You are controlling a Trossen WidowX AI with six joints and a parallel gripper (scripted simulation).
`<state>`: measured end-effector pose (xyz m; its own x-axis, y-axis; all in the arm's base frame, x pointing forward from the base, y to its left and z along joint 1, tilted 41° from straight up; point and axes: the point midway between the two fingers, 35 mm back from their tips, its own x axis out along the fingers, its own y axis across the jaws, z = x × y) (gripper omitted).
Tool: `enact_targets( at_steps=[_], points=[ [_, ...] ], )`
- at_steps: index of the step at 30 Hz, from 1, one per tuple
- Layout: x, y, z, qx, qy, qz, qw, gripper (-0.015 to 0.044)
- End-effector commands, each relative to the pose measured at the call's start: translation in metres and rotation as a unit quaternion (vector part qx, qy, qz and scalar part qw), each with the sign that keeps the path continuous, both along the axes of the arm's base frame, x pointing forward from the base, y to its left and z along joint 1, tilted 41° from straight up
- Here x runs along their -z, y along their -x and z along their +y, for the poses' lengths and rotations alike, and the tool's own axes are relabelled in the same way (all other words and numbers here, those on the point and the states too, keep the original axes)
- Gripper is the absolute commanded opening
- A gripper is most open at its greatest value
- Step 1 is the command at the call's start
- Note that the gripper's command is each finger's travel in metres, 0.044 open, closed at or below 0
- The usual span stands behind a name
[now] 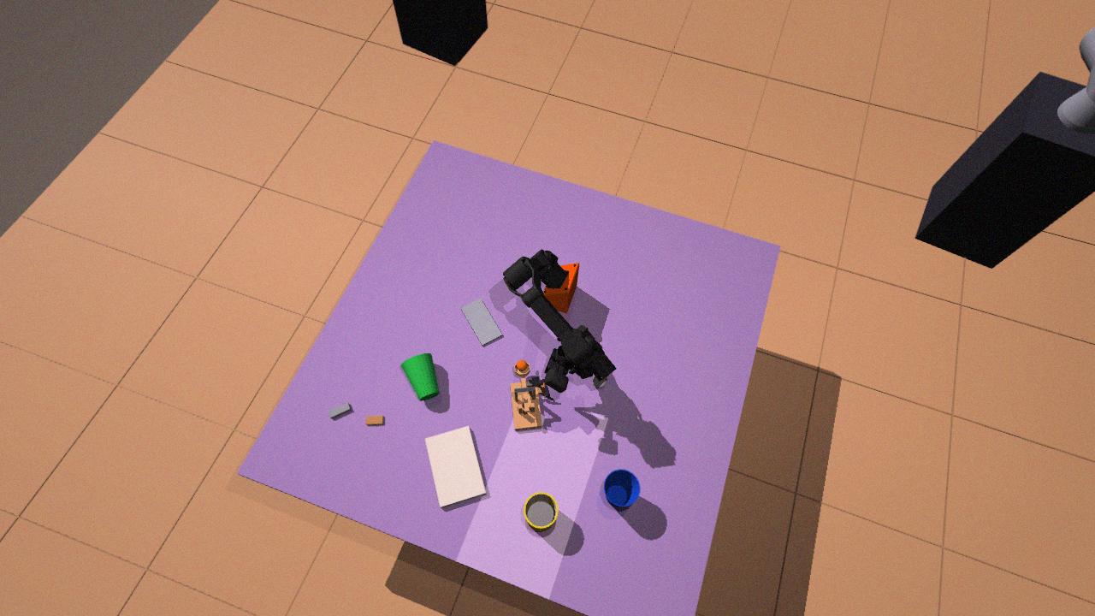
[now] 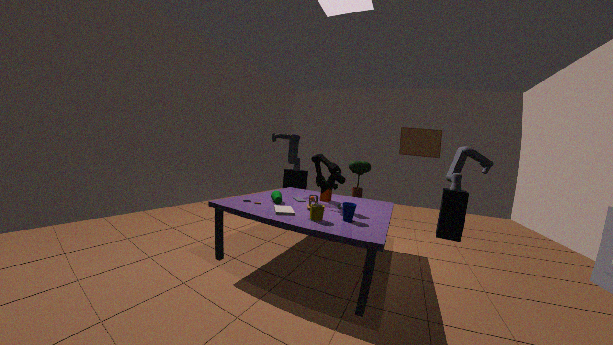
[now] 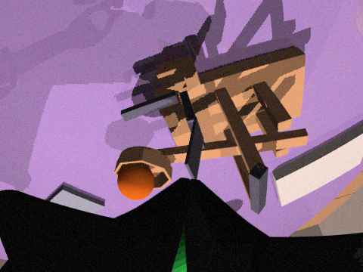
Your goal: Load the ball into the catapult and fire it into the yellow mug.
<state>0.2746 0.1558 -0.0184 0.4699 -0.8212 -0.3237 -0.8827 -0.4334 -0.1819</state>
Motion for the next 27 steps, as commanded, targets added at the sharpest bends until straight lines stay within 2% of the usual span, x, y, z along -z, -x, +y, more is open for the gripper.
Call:
enact_targets(
  at_steps=[1, 10, 27],
  points=[
    [-0.007, 0.01, -0.011, -0.021, 0.059, 0.041, 0.997, 0.0],
    [-0.024, 0.025, -0.028, -0.06, 0.173, 0.122, 0.976, 0.0],
    [-0.012, 0.021, -0.037, -0.061, 0.178, 0.126, 0.974, 0.0]
  ],
)
